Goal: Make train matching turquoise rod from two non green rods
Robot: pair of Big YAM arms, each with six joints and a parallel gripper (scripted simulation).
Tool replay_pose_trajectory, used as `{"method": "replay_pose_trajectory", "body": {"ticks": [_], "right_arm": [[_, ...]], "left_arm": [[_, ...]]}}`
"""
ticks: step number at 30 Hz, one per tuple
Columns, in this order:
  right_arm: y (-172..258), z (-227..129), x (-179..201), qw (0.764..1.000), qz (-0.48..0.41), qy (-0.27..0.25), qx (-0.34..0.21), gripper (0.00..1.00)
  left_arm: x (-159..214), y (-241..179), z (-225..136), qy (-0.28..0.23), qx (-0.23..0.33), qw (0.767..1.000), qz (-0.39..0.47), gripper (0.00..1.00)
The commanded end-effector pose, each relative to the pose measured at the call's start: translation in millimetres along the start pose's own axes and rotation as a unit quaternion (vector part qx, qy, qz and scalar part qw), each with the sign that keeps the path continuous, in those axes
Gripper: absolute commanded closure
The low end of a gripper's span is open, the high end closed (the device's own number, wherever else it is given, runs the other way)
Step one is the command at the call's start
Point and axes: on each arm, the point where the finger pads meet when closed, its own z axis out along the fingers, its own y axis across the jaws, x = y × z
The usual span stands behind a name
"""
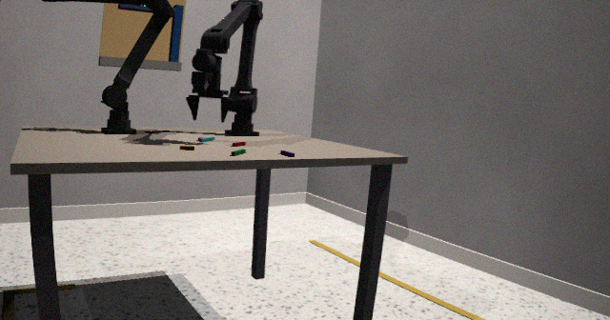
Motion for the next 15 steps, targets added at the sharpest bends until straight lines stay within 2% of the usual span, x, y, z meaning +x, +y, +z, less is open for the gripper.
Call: {"method": "replay_pose_trajectory", "body": {"ticks": [1, 15], "right_arm": [[2.9, 3.2, -37.9, 1.000, 0.004, -0.028, -0.002, 0.00], [2.9, 3.2, -37.9, 1.000, 0.004, -0.028, -0.002, 0.00]], "left_arm": [[-25.3, 2.0, -19.7, -0.034, 0.001, 0.999, 0.006, 0.00], [-25.3, 2.0, -19.7, -0.034, 0.001, 0.999, 0.003, 0.00]]}}
